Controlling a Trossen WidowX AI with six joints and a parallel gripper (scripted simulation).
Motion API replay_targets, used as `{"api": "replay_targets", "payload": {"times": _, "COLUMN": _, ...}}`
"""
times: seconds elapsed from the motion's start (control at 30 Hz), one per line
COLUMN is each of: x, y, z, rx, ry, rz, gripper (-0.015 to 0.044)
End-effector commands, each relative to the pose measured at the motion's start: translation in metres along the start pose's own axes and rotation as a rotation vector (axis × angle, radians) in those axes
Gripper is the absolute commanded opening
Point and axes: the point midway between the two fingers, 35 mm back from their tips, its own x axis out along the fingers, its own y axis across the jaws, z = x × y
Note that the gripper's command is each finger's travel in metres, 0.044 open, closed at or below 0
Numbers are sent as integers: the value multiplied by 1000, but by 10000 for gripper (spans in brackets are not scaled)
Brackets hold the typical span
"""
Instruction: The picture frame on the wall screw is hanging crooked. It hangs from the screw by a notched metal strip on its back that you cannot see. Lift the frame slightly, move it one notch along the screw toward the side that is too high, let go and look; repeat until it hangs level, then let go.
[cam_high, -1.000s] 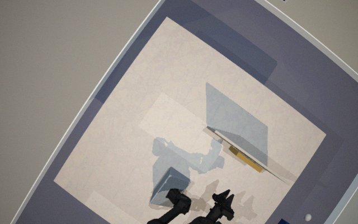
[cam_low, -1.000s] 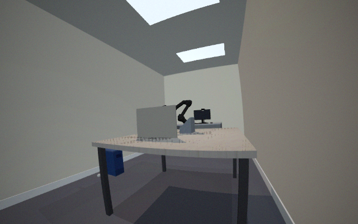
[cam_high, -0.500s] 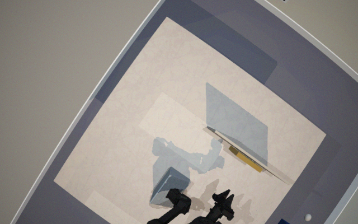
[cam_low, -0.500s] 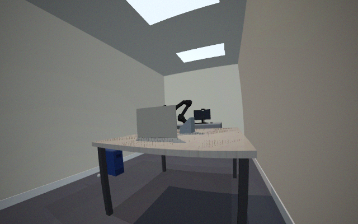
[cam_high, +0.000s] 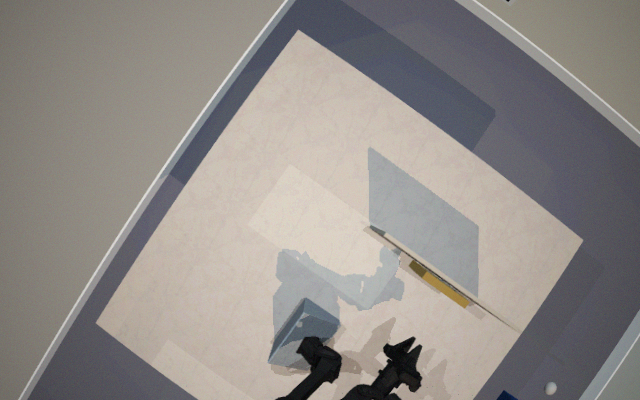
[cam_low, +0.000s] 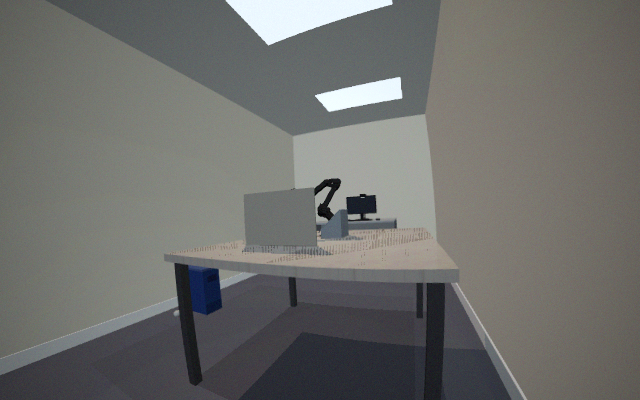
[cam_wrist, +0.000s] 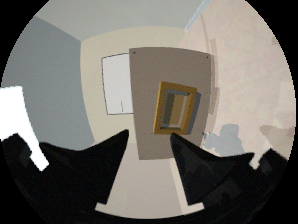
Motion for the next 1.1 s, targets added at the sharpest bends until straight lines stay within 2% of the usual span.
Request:
{"api": "replay_targets", "payload": {"times": 0.0, "x": 21, "y": -17, "z": 2, "rx": 17, "ry": 7, "rz": -5, "gripper": 260}}
{"api": "replay_targets", "payload": {"times": 0.17, "x": 53, "y": -36, "z": -3, "rx": 16, "ry": 7, "rz": -3, "gripper": 260}}
{"api": "replay_targets", "payload": {"times": 0.83, "x": 54, "y": -37, "z": -5, "rx": 16, "ry": 7, "rz": -3, "gripper": 260}}
{"api": "replay_targets", "payload": {"times": 1.07, "x": 93, "y": -36, "z": 0, "rx": 17, "ry": 6, "rz": 0, "gripper": 260}}
